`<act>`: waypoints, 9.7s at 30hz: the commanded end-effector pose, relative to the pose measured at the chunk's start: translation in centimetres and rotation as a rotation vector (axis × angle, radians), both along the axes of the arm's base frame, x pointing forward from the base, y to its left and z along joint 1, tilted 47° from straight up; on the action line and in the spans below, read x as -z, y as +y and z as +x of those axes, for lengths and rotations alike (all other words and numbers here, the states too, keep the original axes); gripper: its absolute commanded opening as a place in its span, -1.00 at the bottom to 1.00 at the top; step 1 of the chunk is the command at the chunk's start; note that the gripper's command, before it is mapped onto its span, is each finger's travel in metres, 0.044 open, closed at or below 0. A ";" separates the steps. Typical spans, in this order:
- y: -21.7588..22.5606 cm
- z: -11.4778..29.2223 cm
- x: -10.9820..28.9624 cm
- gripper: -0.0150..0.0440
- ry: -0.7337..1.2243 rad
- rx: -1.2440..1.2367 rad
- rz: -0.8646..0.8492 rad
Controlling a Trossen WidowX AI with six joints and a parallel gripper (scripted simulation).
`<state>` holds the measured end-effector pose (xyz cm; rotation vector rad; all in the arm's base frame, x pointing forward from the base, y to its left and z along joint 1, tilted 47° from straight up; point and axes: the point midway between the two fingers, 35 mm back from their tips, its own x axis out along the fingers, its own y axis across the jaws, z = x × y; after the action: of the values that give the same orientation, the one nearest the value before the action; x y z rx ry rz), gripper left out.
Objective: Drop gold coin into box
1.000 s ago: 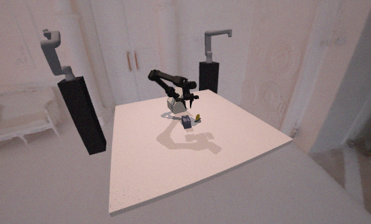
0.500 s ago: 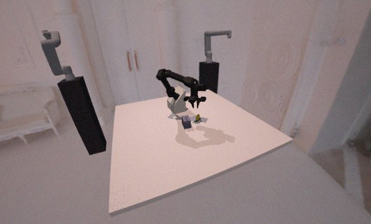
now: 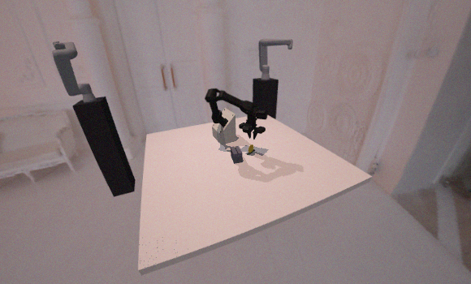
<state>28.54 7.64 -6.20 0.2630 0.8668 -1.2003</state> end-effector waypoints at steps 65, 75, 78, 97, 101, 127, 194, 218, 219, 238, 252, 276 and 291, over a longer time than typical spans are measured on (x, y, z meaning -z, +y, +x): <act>-8.0 -0.3 7.4 -0.04 0.028 0.009 -0.027; -8.0 -0.3 7.4 -0.49 0.028 0.009 -0.027; -8.0 -0.3 7.4 -0.49 0.028 0.009 -0.027; -4.9 -0.1 4.9 -0.49 0.028 0.007 -0.020; -4.1 -0.1 4.2 -0.49 0.028 0.007 -0.019; -1.1 -0.9 0.8 -0.49 0.139 -0.101 -0.036; -7.2 1.8 -6.2 -0.49 0.667 -0.627 -0.090; -9.6 2.4 -8.5 -0.49 0.669 -0.619 -0.095; -9.6 2.4 -8.5 -0.49 0.669 -0.619 -0.095; -9.9 2.5 -9.2 -0.49 0.673 -0.622 -0.096; -10.0 2.4 -9.0 -0.49 0.676 -0.618 -0.094; -11.0 2.3 -8.2 -0.49 0.680 -0.622 -0.095; -11.4 2.3 -7.7 -0.49 0.684 -0.625 -0.096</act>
<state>31.02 -3.54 1.74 -0.4908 1.3411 -0.7246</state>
